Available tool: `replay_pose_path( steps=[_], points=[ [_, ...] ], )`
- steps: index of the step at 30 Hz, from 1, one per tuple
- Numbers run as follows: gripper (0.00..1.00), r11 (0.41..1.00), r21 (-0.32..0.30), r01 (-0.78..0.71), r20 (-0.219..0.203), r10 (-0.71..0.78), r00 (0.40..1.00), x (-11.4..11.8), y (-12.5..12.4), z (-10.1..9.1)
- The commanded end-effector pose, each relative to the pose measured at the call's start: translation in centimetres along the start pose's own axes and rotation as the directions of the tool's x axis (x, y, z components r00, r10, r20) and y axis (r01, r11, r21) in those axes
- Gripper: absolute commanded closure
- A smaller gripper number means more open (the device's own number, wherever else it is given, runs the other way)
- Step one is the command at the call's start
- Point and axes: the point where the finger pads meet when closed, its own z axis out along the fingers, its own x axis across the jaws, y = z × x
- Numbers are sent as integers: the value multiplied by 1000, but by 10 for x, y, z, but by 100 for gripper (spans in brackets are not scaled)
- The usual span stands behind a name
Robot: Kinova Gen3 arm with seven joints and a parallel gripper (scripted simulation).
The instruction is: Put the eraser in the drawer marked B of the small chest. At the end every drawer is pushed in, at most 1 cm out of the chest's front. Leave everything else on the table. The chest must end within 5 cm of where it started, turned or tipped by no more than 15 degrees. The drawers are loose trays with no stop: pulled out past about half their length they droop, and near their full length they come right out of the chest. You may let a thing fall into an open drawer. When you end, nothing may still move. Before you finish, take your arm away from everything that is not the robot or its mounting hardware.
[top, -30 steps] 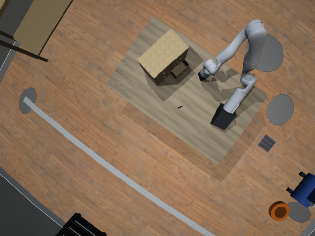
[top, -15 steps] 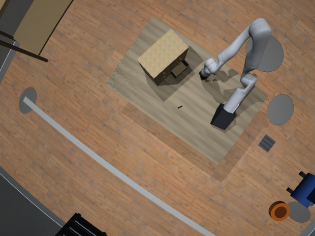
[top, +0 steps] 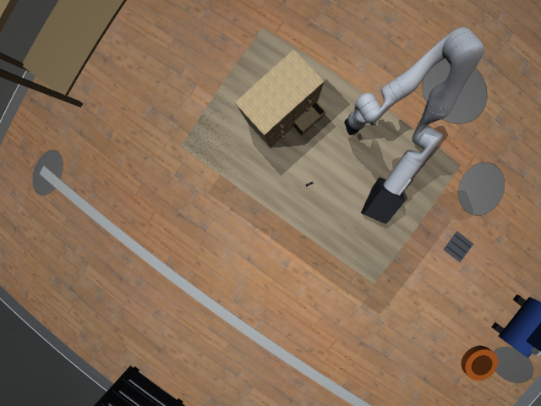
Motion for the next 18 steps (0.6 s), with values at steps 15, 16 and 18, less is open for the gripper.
replay_pose_path(
  steps=[15,16,18],
  points=[
    [55,1000,-15,9,2,-9,1000,0,4,-14],
    [55,1000,-15,9,2,-9,1000,0,4,-14],
    [55,1000,-15,10,2,-10,1000,0,4,-14]
  ],
)
